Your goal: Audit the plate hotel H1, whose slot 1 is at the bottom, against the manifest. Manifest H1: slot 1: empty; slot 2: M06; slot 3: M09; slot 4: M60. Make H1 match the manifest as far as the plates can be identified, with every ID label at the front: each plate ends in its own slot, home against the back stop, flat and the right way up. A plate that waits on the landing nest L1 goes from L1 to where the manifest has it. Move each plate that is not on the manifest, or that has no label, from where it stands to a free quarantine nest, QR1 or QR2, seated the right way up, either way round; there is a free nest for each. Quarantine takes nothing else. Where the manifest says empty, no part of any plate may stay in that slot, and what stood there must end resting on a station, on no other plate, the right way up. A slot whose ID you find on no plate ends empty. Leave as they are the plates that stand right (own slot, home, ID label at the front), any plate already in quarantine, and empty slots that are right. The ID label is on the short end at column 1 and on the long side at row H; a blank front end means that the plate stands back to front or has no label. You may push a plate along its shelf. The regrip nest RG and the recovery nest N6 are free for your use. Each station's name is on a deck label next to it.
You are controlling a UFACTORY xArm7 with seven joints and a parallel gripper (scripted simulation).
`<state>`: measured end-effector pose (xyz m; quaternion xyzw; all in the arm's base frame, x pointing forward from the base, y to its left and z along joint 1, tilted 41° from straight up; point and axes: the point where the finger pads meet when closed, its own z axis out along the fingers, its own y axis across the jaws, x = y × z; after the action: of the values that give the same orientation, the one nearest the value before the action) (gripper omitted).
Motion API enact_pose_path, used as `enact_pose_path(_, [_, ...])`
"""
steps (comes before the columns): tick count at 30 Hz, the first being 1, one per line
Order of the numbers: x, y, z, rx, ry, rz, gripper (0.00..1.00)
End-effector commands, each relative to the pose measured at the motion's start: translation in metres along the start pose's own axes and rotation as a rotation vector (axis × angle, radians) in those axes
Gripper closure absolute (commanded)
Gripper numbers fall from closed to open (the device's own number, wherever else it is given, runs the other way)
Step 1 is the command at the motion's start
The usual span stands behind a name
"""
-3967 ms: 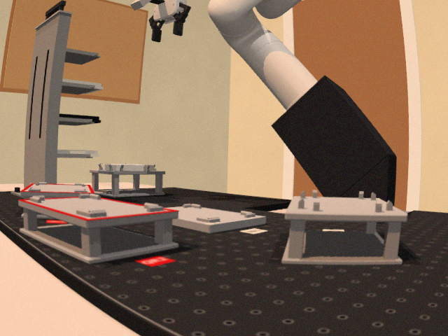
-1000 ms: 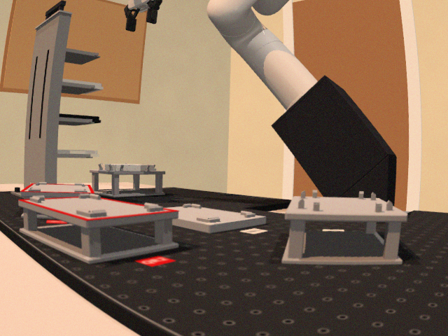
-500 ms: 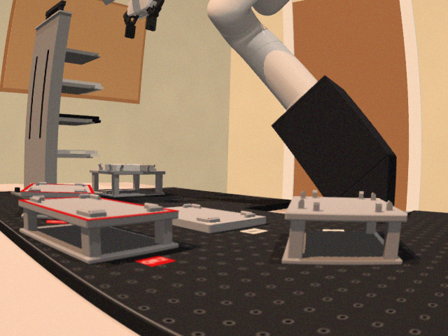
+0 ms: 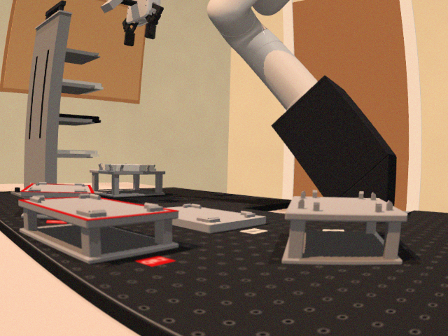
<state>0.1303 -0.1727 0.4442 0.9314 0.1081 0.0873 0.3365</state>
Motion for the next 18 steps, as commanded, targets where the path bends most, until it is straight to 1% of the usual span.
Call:
enact_pose_path(1, [0.000, 0.001, 0.002, -0.005, 0.002, 0.000, 0.00])
enact_pose_path(14, [0.000, 0.001, 0.023, -0.005, 0.002, 0.000, 0.00])
enact_pose_path(16, [0.000, 0.001, 0.023, -0.005, 0.002, 0.000, 0.00])
enact_pose_path(18, [0.000, 0.001, 0.027, -0.005, 0.002, 0.000, 0.00])
